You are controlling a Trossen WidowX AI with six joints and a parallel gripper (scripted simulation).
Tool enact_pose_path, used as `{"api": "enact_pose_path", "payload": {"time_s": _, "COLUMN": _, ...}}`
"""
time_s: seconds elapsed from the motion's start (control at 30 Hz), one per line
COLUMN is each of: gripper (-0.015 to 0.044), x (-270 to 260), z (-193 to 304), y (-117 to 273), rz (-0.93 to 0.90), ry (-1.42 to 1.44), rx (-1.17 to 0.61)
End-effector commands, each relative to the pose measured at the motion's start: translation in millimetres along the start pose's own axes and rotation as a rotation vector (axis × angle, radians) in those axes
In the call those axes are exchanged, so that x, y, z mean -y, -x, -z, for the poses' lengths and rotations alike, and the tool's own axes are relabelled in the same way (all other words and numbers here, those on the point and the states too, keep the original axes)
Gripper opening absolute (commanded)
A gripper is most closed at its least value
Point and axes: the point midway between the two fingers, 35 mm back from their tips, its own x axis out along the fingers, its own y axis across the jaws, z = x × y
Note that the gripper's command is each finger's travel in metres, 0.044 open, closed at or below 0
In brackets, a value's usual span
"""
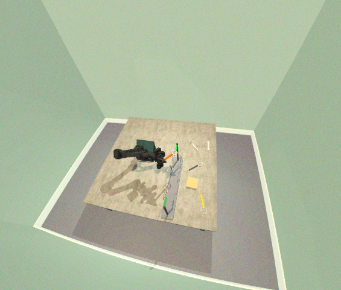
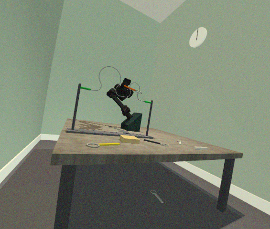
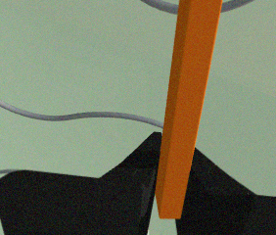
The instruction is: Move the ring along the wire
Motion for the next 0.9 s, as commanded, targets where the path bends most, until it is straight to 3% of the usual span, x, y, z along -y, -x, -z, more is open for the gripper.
{"api": "enact_pose_path", "payload": {"time_s": 0.0, "gripper": -0.015, "x": -1, "z": 1, "y": 0, "rz": 0.01, "ry": 0.013, "rx": 0.001}}
{"api": "enact_pose_path", "payload": {"time_s": 0.87, "gripper": -0.015, "x": -71, "z": -8, "y": 14, "rz": -0.179, "ry": -0.335, "rx": -0.048}}
